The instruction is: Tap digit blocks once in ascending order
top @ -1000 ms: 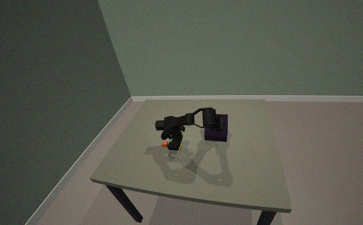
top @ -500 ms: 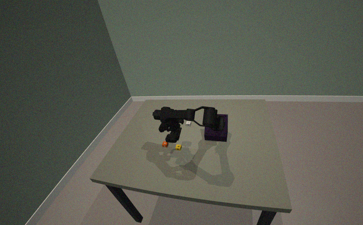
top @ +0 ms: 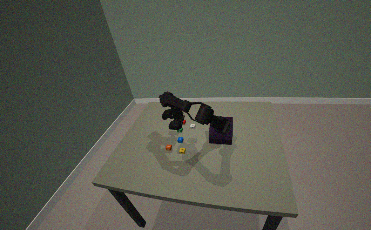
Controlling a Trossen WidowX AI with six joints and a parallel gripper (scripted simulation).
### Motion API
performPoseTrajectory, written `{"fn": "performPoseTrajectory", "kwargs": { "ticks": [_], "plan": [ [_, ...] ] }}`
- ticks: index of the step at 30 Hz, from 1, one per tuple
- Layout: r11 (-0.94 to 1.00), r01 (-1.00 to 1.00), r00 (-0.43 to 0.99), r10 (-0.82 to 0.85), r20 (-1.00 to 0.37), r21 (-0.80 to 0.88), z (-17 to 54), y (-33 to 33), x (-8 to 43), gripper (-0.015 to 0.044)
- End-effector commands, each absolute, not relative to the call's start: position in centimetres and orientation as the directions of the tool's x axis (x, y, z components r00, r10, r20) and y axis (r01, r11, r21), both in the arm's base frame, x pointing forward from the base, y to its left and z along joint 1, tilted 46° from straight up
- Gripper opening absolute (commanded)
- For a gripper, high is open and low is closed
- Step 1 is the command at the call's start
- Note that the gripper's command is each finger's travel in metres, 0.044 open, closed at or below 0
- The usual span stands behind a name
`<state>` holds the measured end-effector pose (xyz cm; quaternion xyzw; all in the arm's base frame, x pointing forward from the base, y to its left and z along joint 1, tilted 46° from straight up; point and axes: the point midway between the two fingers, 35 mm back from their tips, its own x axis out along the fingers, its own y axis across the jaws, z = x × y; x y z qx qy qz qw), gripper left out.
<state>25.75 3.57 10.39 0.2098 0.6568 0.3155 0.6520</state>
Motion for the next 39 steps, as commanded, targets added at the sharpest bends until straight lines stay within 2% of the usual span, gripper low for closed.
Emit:
{"fn": "performPoseTrajectory", "kwargs": {
  "ticks": [1, 7, 12, 19, 39],
  "plan": [
    [0.717, -0.125, -0.068, 0.684, -0.727, 0.686, 6.4, -0.5, 26.7, 0.002],
    [0.701, -0.132, -0.071, 0.698, -0.712, 0.701, -0.3, -6.5, 26.3, 0.002],
    [0.697, -0.134, -0.071, 0.702, -0.708, 0.704, -1.2, -7.2, 26.0, 0.002],
    [0.695, -0.135, -0.07, 0.704, -0.706, 0.706, -6.8, -1.6, 25.5, 0.002],
    [0.694, -0.135, -0.07, 0.705, -0.706, 0.707, -8.6, 0.2, 25.3, 0.002]
  ]
}}
